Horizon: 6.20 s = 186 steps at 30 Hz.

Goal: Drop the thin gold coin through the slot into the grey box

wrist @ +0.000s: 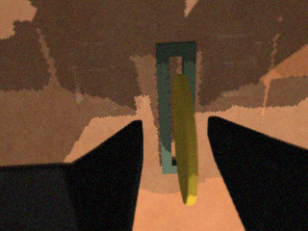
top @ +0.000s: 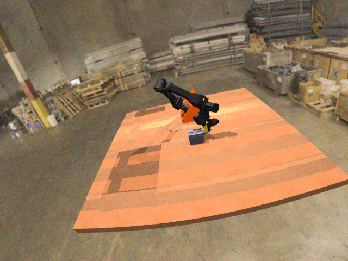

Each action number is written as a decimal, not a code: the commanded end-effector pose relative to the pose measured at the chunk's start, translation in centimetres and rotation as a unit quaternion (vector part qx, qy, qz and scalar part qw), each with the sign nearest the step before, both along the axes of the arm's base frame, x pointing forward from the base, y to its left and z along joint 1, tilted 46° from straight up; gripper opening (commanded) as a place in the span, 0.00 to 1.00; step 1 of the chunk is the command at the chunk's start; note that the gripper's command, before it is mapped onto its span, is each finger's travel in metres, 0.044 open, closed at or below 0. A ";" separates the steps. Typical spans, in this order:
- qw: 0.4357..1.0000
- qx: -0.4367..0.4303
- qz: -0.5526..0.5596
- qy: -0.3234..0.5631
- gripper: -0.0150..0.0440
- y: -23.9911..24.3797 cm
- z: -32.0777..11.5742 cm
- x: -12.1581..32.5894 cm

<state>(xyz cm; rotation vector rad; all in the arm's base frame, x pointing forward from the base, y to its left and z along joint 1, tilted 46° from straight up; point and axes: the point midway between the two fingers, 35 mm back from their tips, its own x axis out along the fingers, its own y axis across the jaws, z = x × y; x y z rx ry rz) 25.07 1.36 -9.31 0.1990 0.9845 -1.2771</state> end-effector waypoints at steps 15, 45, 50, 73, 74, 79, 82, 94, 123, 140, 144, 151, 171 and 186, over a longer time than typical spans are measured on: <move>1.000 -0.003 0.003 0.002 0.25 -0.5 -0.4 -0.2; 1.000 0.006 0.014 0.003 0.25 3.4 2.8 0.7; 1.000 0.005 0.011 0.003 0.25 4.2 3.7 0.6; 0.995 -0.005 -0.073 -0.073 0.25 6.4 6.2 0.2; 0.993 -0.006 -0.084 -0.085 0.25 6.4 6.2 0.2; 0.979 -0.009 -0.142 -0.143 0.25 6.5 6.2 0.1; 0.968 -0.010 -0.177 -0.177 0.25 6.5 6.2 0.1; 0.942 -0.014 -0.238 -0.239 0.25 6.6 6.1 0.1; 0.942 -0.009 -0.237 -0.237 0.25 3.5 9.3 4.4; 0.941 -0.013 -0.237 -0.240 0.25 0.8 11.7 6.8; 0.941 -0.015 -0.237 -0.241 0.25 0.1 12.3 7.3; 0.941 -0.015 -0.240 -0.240 0.25 -0.1 12.3 7.2; 0.941 -0.015 -0.240 -0.239 0.25 -0.3 12.8 7.6; 0.941 -0.015 -0.242 -0.237 0.25 -0.4 12.6 7.5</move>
